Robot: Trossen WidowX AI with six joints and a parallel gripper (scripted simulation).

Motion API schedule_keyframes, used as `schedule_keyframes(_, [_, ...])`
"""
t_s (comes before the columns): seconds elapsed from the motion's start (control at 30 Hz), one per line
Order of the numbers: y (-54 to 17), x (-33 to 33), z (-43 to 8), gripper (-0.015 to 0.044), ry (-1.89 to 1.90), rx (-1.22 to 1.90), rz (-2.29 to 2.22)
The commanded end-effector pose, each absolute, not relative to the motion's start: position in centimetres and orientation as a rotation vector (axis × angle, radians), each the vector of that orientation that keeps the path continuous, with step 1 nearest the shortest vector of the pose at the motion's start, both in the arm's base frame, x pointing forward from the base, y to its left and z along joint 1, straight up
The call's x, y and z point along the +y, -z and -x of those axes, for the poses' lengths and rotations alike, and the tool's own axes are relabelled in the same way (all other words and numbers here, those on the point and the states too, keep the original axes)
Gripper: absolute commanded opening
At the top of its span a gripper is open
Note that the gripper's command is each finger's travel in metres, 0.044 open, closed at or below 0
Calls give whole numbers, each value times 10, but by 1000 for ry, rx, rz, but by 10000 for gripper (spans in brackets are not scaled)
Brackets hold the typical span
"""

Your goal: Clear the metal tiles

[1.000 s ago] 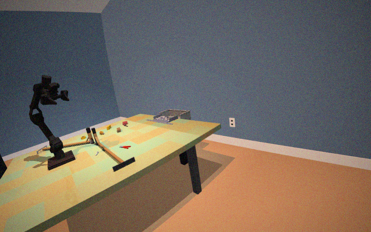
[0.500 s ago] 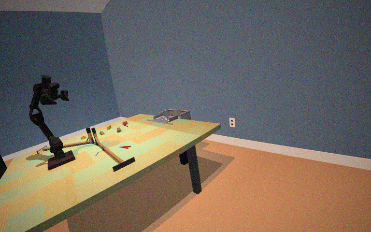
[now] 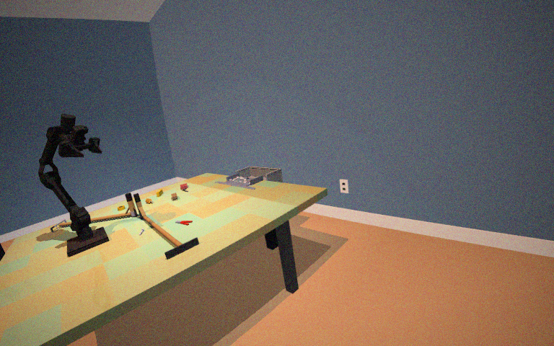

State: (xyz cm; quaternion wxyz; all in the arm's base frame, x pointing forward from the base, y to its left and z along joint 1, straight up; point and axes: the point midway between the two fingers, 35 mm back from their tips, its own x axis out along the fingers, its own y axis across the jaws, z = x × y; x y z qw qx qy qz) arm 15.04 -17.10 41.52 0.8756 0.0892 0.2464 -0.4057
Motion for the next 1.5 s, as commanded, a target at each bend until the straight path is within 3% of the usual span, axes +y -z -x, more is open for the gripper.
schedule_keyframes(0.0, [-412, -166, -154, 440, 821, 548, -140])
schedule_keyframes(1.47, [-388, -102, -186, 440, 474, 780, 423])
